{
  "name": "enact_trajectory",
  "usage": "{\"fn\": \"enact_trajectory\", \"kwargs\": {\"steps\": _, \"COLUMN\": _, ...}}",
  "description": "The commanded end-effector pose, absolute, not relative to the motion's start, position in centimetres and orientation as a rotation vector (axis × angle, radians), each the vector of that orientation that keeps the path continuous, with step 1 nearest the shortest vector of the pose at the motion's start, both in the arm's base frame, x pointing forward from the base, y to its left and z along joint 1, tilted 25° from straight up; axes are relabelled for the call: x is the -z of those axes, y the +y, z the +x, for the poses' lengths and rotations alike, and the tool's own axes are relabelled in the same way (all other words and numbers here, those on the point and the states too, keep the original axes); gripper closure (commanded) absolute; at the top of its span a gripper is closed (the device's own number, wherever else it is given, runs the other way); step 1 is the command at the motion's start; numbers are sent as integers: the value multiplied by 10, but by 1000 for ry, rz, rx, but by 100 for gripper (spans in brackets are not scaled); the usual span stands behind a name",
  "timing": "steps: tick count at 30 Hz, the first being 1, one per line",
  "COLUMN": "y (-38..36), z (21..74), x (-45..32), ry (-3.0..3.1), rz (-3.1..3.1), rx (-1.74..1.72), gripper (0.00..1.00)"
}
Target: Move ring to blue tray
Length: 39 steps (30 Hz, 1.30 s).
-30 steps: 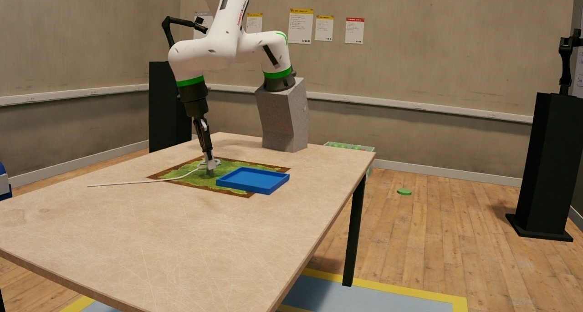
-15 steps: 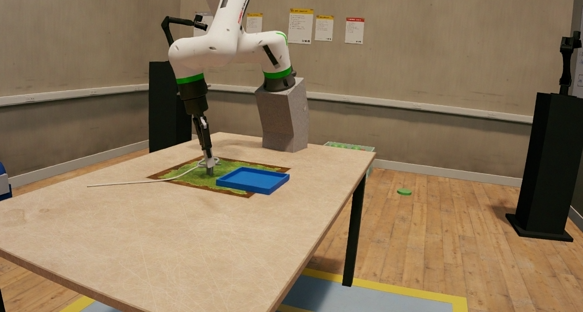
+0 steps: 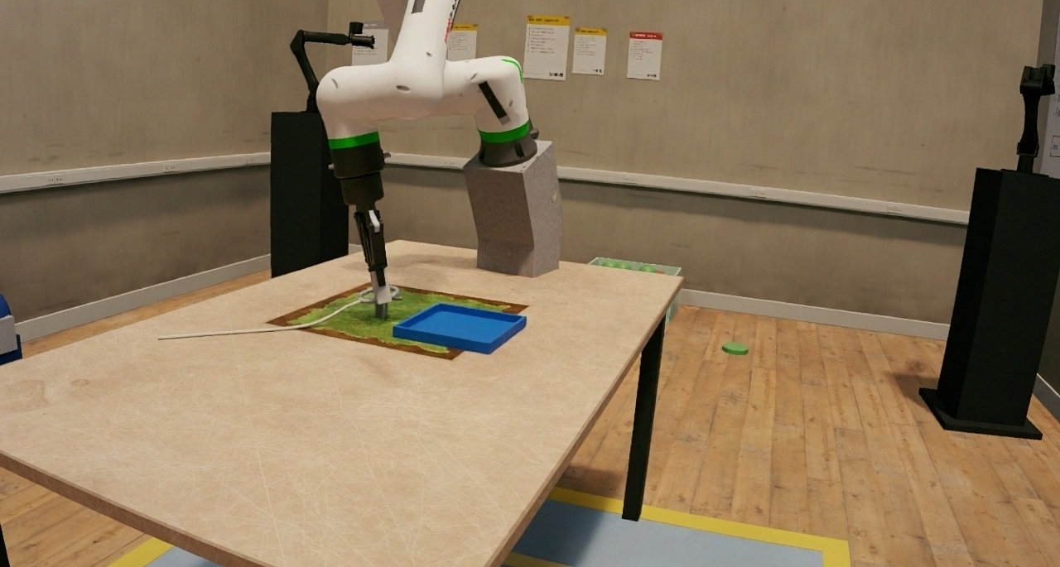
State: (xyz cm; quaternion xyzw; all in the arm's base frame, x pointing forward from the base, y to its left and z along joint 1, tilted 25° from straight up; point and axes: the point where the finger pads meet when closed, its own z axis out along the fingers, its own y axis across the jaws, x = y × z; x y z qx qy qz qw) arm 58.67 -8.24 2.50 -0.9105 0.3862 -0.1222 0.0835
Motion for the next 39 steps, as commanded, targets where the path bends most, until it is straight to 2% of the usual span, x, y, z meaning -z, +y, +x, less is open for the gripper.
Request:
{"fn": "enact_trajectory", "kwargs": {"steps": 1, "y": -82, "z": 586, "x": -25, "ry": 1163, "rz": -2722, "rx": 419, "gripper": 90}}
{"fn": "enact_trajectory", "kwargs": {"steps": 10, "y": -79, "z": 584, "x": -24, "ry": 1189, "rz": -2729, "rx": 589, "gripper": 90}}
{"fn": "enact_trajectory", "kwargs": {"steps": 39, "y": -78, "z": 578, "x": -38, "ry": 1189, "rz": -2729, "rx": 586, "gripper": 90}}
